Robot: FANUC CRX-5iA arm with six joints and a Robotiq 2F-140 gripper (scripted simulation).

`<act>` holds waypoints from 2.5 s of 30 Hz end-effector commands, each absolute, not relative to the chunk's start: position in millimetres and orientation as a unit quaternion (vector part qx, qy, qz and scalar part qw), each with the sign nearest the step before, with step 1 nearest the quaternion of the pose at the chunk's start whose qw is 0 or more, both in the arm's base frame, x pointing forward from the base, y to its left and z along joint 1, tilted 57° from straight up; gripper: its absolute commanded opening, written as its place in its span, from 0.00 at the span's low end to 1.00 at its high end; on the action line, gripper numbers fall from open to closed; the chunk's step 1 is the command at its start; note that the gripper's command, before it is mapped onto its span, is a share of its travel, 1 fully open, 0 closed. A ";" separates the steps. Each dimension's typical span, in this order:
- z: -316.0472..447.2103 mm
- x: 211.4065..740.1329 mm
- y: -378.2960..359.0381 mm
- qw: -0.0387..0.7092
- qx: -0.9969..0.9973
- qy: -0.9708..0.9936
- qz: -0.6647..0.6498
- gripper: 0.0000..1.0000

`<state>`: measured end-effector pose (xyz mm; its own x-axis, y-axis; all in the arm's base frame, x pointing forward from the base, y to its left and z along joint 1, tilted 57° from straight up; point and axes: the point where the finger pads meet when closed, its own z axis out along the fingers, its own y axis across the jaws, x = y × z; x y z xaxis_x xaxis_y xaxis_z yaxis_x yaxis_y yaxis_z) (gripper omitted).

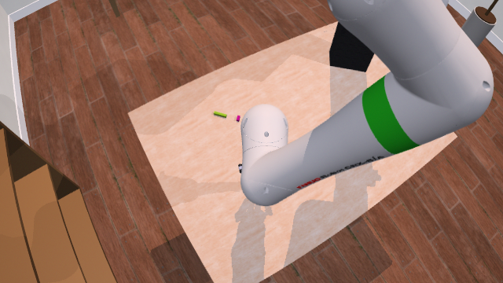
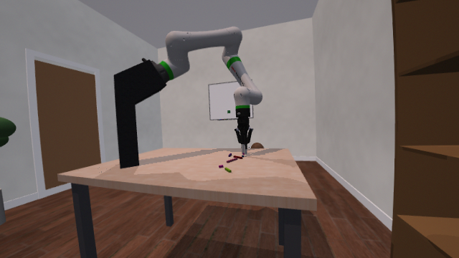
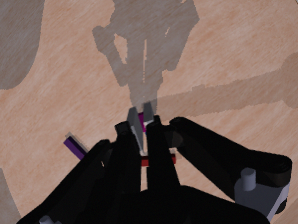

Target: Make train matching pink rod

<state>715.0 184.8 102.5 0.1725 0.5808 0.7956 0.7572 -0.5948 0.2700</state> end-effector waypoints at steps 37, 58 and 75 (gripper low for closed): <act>96.1 722.6 191.2 0.094 -0.760 -0.440 -0.469 0.03; 96.1 722.6 191.2 0.094 -0.760 -0.440 -0.469 0.03; 96.1 722.6 191.2 0.094 -0.760 -0.440 -0.469 0.08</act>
